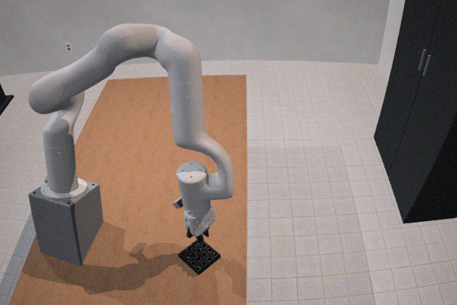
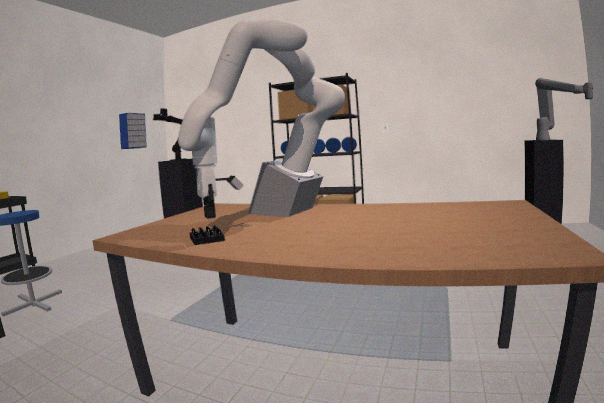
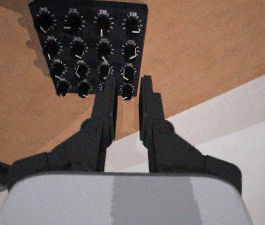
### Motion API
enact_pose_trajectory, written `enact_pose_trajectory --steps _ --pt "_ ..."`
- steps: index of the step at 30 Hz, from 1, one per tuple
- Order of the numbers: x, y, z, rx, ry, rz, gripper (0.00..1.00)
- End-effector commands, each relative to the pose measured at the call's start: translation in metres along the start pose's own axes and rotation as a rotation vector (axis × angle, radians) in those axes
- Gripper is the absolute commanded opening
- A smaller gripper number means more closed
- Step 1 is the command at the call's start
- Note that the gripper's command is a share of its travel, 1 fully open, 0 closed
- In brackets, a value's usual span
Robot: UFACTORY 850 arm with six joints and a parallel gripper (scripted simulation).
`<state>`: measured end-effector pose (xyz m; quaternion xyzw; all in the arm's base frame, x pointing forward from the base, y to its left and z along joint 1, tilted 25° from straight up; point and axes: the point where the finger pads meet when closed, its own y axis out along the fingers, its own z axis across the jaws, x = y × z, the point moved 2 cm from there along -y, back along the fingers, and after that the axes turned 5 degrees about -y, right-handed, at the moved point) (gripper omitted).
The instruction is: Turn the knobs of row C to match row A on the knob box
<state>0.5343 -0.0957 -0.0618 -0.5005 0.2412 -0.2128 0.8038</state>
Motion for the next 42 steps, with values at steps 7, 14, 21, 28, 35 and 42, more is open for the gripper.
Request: enact_pose_trajectory --steps 7,14,21,28,35,42 --pt "0.001 0.000 0.000 0.001 0.000 -0.002 0.19" --pt "0.001 0.003 0.000 0.000 0.000 -0.001 0.19" --pt "0.001 0.008 0.000 0.000 0.000 -0.001 0.19" --pt "0.001 0.016 0.001 0.000 0.000 -0.001 0.19" --pt "0.001 0.022 0.001 0.000 0.000 -0.001 0.19" --pt "0.002 0.031 0.001 0.000 0.000 -0.001 0.19"
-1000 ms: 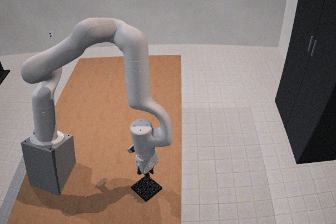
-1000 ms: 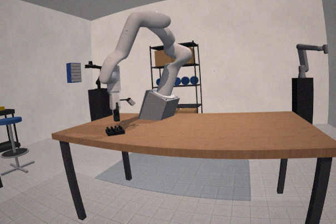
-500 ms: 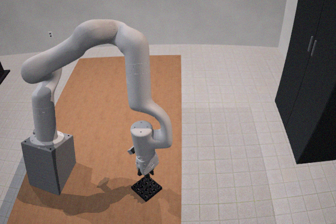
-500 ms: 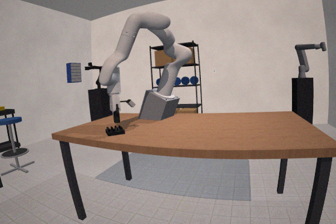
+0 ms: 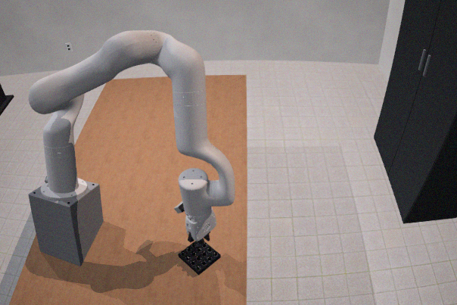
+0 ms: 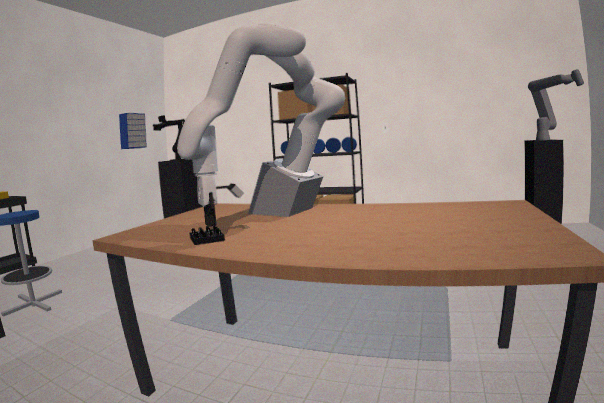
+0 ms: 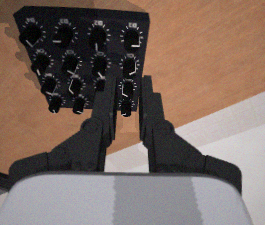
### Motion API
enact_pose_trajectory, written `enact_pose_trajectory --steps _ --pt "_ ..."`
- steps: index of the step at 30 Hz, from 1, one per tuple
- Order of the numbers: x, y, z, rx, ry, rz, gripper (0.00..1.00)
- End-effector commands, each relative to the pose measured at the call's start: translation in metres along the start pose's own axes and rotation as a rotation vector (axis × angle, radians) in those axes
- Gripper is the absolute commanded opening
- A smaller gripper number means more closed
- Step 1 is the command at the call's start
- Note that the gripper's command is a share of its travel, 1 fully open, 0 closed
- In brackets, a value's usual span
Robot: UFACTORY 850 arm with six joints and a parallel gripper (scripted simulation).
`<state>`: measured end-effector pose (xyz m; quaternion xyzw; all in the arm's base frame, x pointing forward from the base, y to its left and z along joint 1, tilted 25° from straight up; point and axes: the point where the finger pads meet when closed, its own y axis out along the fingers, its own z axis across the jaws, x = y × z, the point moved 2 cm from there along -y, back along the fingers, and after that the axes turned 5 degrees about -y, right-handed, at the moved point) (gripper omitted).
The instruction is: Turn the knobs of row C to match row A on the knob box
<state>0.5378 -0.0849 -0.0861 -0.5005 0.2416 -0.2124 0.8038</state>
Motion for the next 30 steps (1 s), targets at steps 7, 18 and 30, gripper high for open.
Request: enact_pose_trajectory --steps 7,18,30 --pt "0.001 0.010 0.001 0.001 0.000 -0.002 0.19" --pt "0.001 0.015 0.001 0.001 0.000 -0.002 0.19" --pt "0.001 0.016 0.001 0.001 0.000 -0.002 0.19"
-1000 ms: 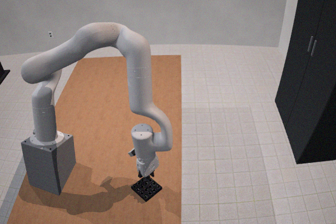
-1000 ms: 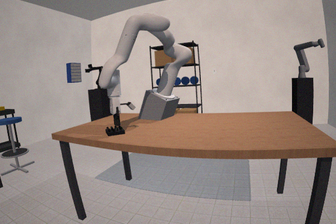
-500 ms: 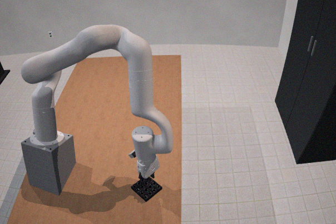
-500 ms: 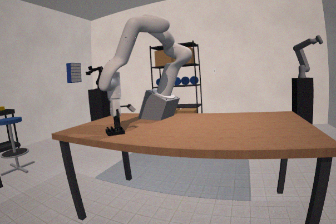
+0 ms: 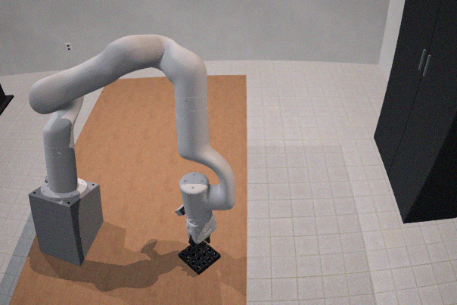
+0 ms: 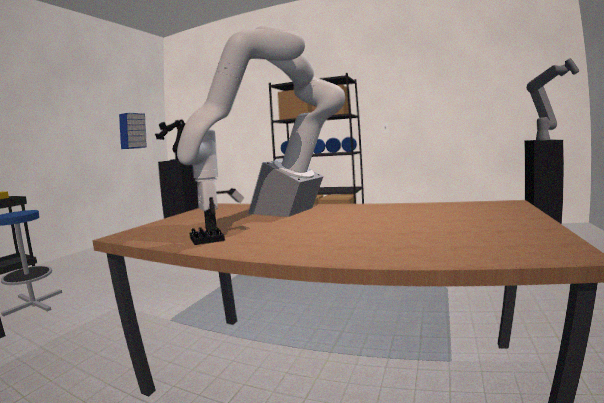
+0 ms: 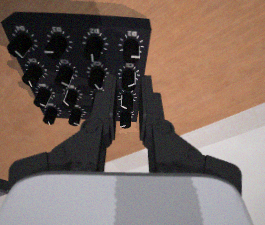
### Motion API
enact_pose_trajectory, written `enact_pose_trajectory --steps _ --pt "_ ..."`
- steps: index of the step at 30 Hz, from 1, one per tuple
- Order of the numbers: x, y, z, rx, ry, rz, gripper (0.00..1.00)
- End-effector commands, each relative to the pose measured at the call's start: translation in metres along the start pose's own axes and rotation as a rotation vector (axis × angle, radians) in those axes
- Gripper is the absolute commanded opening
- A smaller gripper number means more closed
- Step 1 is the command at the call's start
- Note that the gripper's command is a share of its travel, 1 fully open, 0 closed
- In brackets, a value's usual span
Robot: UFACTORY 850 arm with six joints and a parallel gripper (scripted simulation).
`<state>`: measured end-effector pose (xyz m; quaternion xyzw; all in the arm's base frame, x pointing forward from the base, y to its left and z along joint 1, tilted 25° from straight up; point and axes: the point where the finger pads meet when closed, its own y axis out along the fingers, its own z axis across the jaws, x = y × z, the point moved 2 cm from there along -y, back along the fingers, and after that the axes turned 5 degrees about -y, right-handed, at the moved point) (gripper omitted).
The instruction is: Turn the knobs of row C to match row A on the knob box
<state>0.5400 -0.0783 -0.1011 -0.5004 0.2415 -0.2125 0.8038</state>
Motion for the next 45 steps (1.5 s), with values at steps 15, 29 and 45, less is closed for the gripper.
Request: enact_pose_trajectory --steps 15,29,45 --pt "0.0009 -0.0007 0.0003 0.001 0.000 -0.002 0.19" --pt "0.0009 -0.0007 0.0003 0.001 0.000 -0.002 0.19" --pt "0.0009 0.0046 0.0003 0.001 0.000 -0.002 0.19"
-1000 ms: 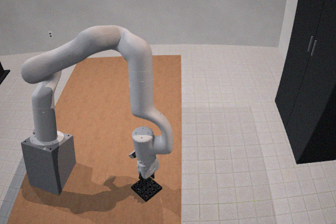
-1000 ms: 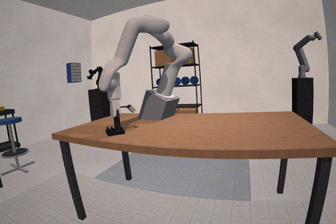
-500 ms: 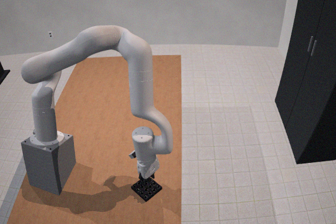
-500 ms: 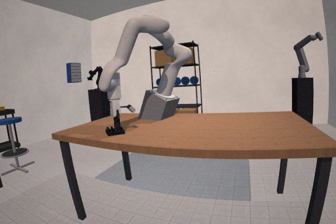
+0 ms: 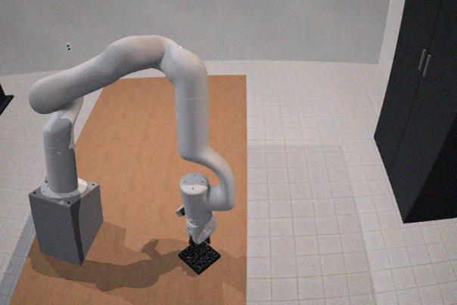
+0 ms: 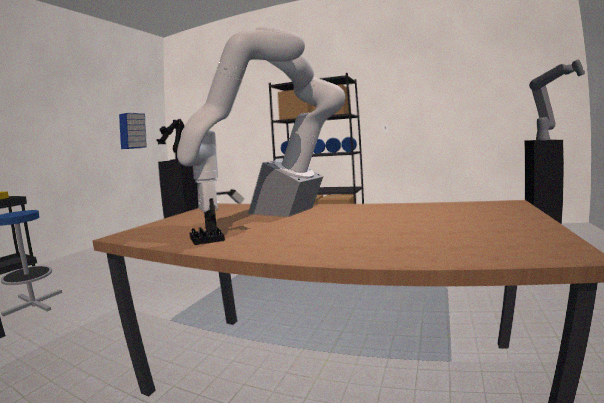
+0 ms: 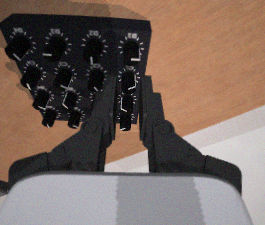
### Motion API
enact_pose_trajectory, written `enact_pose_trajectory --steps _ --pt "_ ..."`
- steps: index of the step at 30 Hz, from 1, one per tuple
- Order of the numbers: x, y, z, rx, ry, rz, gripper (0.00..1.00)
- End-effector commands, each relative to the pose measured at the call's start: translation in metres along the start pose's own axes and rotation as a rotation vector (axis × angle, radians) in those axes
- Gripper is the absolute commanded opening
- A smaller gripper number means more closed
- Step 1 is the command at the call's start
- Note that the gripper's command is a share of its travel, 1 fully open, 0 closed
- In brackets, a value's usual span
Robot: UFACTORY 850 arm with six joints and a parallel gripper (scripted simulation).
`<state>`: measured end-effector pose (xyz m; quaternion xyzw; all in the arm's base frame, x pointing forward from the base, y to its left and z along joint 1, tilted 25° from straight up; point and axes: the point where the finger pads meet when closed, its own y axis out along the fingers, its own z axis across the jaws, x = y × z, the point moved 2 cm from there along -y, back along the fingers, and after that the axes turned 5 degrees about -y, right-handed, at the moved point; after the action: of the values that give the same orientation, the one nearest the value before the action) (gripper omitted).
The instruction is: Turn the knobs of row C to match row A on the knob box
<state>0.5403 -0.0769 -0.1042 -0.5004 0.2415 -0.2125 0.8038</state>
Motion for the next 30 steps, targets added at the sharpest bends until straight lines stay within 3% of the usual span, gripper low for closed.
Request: enact_pose_trajectory --steps 1,30 --pt "0.0009 0.0012 0.0004 0.001 0.000 -0.002 0.19" --pt "0.0009 0.0080 0.0004 0.001 0.000 -0.002 0.19"
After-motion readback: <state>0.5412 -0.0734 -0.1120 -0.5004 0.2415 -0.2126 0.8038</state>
